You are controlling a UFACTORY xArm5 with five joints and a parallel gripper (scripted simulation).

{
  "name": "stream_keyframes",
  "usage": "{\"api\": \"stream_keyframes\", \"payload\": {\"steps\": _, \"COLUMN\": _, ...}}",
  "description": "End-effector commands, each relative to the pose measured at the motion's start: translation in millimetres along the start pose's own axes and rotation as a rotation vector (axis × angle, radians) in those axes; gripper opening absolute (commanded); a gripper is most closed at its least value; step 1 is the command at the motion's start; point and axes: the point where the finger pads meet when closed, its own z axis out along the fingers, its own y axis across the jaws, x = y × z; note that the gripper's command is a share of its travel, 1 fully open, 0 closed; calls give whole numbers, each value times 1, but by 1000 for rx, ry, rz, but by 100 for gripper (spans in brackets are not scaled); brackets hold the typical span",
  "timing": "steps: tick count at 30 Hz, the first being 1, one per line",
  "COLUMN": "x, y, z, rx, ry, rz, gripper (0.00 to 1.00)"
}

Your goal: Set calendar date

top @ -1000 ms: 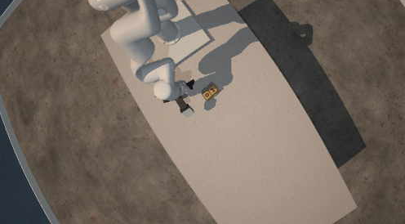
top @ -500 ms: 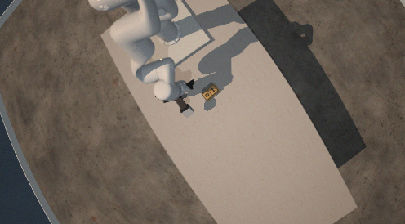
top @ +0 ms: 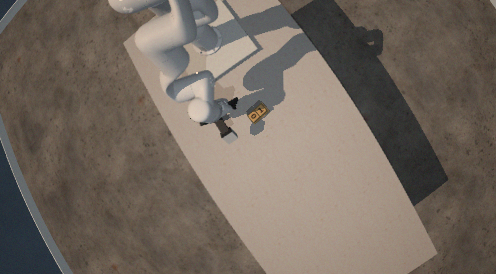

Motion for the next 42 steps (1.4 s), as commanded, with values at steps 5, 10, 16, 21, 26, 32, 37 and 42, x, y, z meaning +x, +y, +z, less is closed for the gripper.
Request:
{"api": "stream_keyframes", "payload": {"steps": 5, "x": 1, "y": 0, "z": -1, "rx": -1, "ry": 3, "rz": 0, "gripper": 100}}
{"api": "stream_keyframes", "payload": {"steps": 10, "x": 1, "y": 0, "z": -1, "rx": -1, "ry": 3, "rz": 0, "gripper": 100}}
{"api": "stream_keyframes", "payload": {"steps": 16, "x": 1, "y": 0, "z": -1, "rx": -1, "ry": 3, "rz": 0, "gripper": 100}}
{"api": "stream_keyframes", "payload": {"steps": 21, "x": 1, "y": 0, "z": -1, "rx": -1, "ry": 3, "rz": 0, "gripper": 100}}
{"api": "stream_keyframes", "payload": {"steps": 26, "x": 1, "y": 0, "z": -10, "rx": -1, "ry": 3, "rz": 0, "gripper": 100}}
{"api": "stream_keyframes", "payload": {"steps": 32, "x": 1, "y": 0, "z": -35, "rx": -1, "ry": 3, "rz": 0, "gripper": 100}}
{"api": "stream_keyframes", "payload": {"steps": 37, "x": 1, "y": 0, "z": -48, "rx": -1, "ry": 3, "rz": 0, "gripper": 100}}
{"api": "stream_keyframes", "payload": {"steps": 42, "x": 1, "y": 0, "z": -60, "rx": -1, "ry": 3, "rz": 0, "gripper": 100}}
